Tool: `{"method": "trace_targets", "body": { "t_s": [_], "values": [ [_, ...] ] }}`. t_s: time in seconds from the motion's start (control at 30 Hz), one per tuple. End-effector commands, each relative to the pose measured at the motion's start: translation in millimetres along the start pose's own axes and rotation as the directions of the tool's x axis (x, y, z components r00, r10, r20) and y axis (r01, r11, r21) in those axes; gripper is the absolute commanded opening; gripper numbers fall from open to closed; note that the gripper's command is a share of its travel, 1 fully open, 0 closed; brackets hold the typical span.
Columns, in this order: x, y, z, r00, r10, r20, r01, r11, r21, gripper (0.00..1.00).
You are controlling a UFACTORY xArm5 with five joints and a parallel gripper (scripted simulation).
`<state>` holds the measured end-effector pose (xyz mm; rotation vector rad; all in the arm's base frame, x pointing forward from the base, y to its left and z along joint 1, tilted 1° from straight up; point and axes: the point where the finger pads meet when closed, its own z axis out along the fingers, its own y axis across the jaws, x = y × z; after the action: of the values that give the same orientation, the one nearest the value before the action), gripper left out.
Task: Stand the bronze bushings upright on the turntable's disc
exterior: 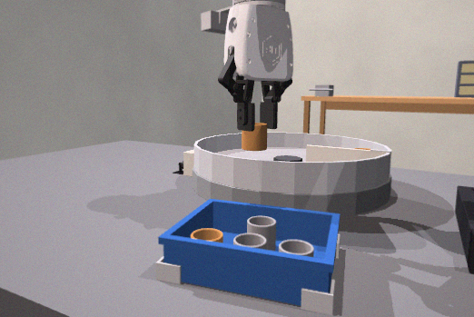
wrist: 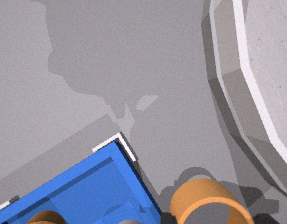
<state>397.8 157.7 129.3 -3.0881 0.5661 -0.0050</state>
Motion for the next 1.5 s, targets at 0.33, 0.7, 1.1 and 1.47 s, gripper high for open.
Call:
{"method": "trace_targets", "body": {
  "t_s": [0.33, 0.7, 1.1, 1.47],
  "values": [
    [40.2, 118.2, -2.3, 1.0, -0.001, -0.009, 0.002, 1.0, 0.003, 0.0],
    [74.6, 223.0, -2.4, 1.0, -0.001, -0.011, 0.001, 1.0, 0.0, 0.0],
    [103.1, 310.0, -2.5, 1.0, -0.002, -0.012, 0.001, 1.0, -0.003, 0.0],
    [112.4, 338.5, -2.6, 1.0, -0.002, -0.012, 0.001, 1.0, -0.004, 0.0]
  ]
}}
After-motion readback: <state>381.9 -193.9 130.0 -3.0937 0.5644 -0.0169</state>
